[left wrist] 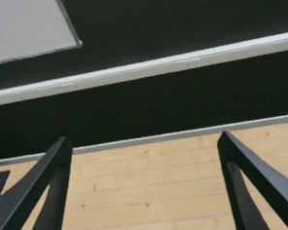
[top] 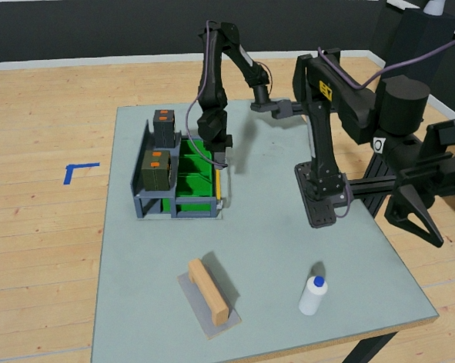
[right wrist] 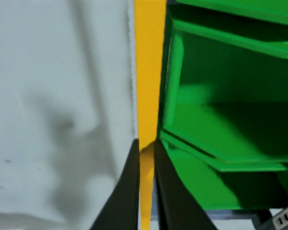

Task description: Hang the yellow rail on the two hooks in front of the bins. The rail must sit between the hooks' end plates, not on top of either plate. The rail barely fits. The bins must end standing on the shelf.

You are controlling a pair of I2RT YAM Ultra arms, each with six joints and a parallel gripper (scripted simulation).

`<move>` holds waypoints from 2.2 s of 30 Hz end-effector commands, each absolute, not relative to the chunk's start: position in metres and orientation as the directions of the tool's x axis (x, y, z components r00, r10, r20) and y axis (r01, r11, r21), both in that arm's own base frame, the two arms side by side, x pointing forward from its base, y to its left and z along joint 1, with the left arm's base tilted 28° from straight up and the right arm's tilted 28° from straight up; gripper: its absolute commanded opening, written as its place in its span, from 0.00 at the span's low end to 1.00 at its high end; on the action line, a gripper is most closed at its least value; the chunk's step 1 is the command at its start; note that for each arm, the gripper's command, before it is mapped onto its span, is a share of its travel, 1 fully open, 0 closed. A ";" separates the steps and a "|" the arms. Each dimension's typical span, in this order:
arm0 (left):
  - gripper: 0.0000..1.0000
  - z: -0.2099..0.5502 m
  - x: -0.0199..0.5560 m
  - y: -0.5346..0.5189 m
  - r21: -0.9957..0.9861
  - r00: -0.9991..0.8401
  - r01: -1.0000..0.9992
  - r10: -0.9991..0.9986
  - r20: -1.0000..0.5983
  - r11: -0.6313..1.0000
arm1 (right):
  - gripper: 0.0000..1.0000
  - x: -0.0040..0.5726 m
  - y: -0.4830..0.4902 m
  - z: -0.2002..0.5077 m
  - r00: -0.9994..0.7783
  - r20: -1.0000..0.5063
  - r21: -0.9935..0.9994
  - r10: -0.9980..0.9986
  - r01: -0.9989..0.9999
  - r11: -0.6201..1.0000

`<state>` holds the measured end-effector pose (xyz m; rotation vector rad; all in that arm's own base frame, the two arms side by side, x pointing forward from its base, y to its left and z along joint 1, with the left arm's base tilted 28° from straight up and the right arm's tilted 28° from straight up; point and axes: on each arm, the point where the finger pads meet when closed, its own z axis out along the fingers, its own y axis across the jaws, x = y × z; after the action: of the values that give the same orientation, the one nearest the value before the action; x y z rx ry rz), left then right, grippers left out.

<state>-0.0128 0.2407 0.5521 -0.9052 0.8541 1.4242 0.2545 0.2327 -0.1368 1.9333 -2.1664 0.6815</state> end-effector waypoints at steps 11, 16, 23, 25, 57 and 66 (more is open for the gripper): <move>1.00 0.550 -0.014 0.232 0.000 -0.025 -0.998 0.432 -0.901 -0.057 | 0.00 0.257 0.246 -0.126 -0.148 0.375 -0.256 -0.915 -0.965 0.051; 1.00 0.550 -0.014 0.232 0.000 -0.025 -0.998 0.432 -0.901 -0.057 | 0.00 0.256 0.244 -0.127 -0.145 0.377 -0.254 -0.915 -0.966 0.049; 1.00 0.550 -0.014 0.232 0.000 -0.025 -0.998 0.432 -0.901 -0.057 | 0.00 0.256 0.244 -0.127 -0.144 0.379 -0.251 -0.914 -0.967 0.048; 1.00 0.550 -0.014 0.232 0.000 -0.025 -0.998 0.432 -0.901 -0.057 | 0.00 0.258 0.245 -0.127 -0.145 0.373 -0.255 -0.916 -0.966 0.049; 1.00 0.550 -0.014 0.232 0.000 -0.025 -0.998 0.432 -0.901 -0.057 | 0.00 0.259 0.239 -0.133 -0.150 0.381 -0.250 -0.912 -0.967 0.055; 1.00 0.550 -0.014 0.232 0.000 -0.025 -0.998 0.432 -0.901 -0.057 | 0.00 0.259 0.238 -0.133 -0.150 0.382 -0.249 -0.912 -0.967 0.054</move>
<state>-0.0128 0.2407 0.5521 -0.9052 0.8541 1.4242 0.2541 0.2318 -0.1394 1.9395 -2.1689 0.6819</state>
